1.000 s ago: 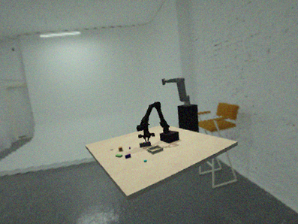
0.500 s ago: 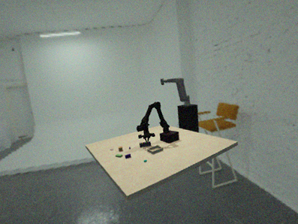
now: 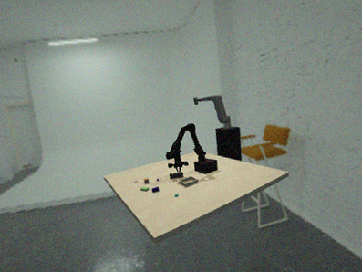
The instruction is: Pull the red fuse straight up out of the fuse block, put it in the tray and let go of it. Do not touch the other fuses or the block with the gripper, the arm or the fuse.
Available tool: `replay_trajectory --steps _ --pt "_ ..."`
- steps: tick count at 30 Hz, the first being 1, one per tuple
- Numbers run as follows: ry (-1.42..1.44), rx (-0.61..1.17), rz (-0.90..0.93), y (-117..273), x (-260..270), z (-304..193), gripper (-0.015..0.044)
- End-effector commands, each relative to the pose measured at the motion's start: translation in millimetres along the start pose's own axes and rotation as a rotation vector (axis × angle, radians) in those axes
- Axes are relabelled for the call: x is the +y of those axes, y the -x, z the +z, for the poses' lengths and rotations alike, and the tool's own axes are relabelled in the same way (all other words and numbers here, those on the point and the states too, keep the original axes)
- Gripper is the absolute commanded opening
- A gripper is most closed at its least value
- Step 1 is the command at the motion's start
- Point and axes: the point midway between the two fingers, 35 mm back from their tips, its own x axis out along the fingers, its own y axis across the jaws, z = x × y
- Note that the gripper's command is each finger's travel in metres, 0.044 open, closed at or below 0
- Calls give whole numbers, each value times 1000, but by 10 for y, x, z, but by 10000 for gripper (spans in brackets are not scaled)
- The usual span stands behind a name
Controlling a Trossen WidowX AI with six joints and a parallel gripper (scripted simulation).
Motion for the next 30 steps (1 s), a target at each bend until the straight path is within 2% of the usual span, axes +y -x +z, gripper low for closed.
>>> replay_trajectory --steps 1,30 --pt "0 0 0 22 -2 1 0" --pt "2 2 0 163 -6 1 0"
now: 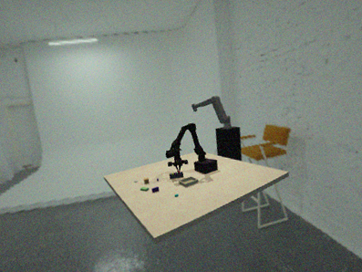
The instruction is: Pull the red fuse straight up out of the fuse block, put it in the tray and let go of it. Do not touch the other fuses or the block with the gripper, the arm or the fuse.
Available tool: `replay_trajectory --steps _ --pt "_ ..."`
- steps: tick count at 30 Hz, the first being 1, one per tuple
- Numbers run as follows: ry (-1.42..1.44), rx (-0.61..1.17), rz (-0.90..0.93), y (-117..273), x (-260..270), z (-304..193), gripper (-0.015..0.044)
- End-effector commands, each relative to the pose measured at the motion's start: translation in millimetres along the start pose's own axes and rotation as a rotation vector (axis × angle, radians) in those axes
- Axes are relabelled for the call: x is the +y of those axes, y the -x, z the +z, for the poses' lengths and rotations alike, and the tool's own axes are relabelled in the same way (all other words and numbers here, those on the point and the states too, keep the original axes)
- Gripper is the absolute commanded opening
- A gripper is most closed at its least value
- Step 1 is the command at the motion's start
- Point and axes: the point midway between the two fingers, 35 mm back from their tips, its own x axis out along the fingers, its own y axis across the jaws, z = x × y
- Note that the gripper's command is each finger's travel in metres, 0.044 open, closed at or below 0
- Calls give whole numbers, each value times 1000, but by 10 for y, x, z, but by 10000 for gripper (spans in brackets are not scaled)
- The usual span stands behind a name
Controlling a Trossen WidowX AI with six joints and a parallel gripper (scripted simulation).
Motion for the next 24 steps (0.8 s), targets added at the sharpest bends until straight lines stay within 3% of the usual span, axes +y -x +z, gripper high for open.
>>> replay_trajectory --steps 1,24 --pt "-2 2 0 22 0 -2 0" --pt "-1 3 0 135 2 -5 0"
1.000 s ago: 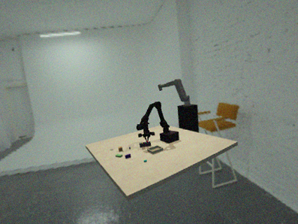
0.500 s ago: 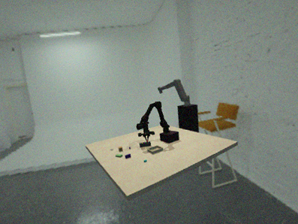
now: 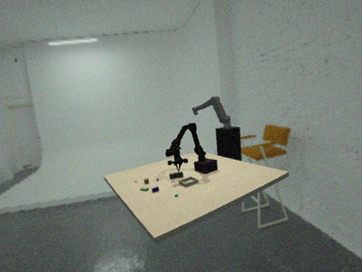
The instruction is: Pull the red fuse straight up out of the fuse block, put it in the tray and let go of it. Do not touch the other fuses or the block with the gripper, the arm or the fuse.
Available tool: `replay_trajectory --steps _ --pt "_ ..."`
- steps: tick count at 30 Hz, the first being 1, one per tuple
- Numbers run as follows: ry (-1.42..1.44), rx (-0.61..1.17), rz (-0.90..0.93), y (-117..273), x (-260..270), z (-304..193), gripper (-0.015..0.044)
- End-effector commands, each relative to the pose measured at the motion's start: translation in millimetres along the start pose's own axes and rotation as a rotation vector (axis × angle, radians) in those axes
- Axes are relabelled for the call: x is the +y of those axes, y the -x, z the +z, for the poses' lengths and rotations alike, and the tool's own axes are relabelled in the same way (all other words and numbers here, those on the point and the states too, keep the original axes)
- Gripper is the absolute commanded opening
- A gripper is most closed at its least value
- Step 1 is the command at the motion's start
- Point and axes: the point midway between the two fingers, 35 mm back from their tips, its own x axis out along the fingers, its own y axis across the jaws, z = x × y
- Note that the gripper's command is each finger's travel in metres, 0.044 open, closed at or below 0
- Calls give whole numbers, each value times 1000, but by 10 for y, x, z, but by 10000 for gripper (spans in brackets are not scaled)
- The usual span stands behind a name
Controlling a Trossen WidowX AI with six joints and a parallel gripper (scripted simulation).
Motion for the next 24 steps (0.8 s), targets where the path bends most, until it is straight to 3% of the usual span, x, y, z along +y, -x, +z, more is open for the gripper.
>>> replay_trajectory --steps 1,24 --pt "-4 3 0 22 0 -4 0" --pt "-3 3 0 241 1 -5 0"
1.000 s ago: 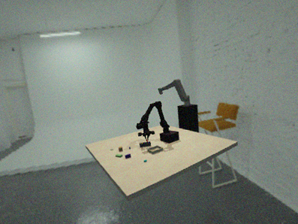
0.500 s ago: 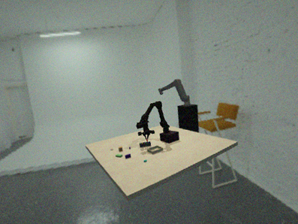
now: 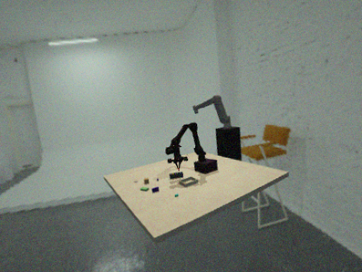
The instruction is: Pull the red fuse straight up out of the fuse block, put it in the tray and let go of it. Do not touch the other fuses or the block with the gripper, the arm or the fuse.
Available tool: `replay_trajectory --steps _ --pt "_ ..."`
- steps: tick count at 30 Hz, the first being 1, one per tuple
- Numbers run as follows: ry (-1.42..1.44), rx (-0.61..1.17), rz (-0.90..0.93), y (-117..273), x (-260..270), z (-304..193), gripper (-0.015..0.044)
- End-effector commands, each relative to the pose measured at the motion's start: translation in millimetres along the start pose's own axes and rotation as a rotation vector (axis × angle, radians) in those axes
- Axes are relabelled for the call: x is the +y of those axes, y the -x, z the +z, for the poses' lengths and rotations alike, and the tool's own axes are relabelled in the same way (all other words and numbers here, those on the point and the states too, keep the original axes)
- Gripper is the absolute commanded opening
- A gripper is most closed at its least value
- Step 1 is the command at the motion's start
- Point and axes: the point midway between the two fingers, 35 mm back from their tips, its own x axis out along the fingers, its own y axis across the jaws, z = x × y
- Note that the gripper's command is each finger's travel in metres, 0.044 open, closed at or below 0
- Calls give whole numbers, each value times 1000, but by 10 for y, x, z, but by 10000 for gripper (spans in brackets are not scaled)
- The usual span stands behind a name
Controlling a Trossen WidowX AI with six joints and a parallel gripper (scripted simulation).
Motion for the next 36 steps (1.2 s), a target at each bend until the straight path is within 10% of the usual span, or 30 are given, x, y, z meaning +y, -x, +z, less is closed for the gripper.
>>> replay_trajectory --steps 1,36 --pt "-5 2 -3 69 -9 -1 0" --pt "-5 -13 3 153 489 1635 0"
